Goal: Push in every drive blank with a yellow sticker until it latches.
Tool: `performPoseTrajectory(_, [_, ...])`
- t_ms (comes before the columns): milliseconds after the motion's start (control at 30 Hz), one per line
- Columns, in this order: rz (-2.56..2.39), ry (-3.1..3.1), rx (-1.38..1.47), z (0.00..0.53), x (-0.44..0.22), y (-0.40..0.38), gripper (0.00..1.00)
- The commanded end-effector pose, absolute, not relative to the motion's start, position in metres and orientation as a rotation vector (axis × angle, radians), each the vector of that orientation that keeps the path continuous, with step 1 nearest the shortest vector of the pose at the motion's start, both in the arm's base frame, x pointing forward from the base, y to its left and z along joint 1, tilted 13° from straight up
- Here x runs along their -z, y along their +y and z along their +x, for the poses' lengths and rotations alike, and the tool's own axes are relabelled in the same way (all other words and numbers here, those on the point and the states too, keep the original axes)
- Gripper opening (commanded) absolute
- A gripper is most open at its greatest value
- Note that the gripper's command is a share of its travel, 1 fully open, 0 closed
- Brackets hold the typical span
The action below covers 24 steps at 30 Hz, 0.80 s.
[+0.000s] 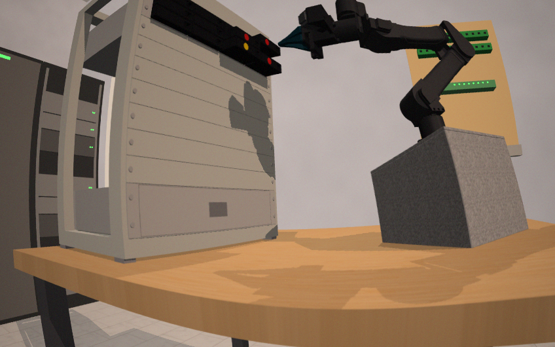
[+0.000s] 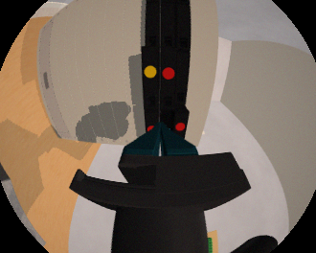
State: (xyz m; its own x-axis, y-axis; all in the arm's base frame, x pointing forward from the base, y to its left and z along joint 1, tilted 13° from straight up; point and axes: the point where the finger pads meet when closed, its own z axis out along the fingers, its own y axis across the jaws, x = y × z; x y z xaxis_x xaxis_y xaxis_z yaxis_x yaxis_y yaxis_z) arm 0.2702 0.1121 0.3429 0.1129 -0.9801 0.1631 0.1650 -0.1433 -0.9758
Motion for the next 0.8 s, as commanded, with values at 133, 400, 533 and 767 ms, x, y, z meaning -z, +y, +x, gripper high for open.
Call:
performPoseTrajectory(133, [-1.242, 0.955, 1.338, 0.261, -0.324, 0.136, 0.0])
performPoseTrajectory(400, [-1.241, 0.952, 1.34, 0.253, -0.312, 0.157, 0.0])
performPoseTrajectory(533, [-1.241, 0.952, 1.341, 0.25, -0.309, 0.164, 0.0])
performPoseTrajectory(767, [-1.196, 0.968, 1.338, 0.251, -0.322, 0.161, 0.0])
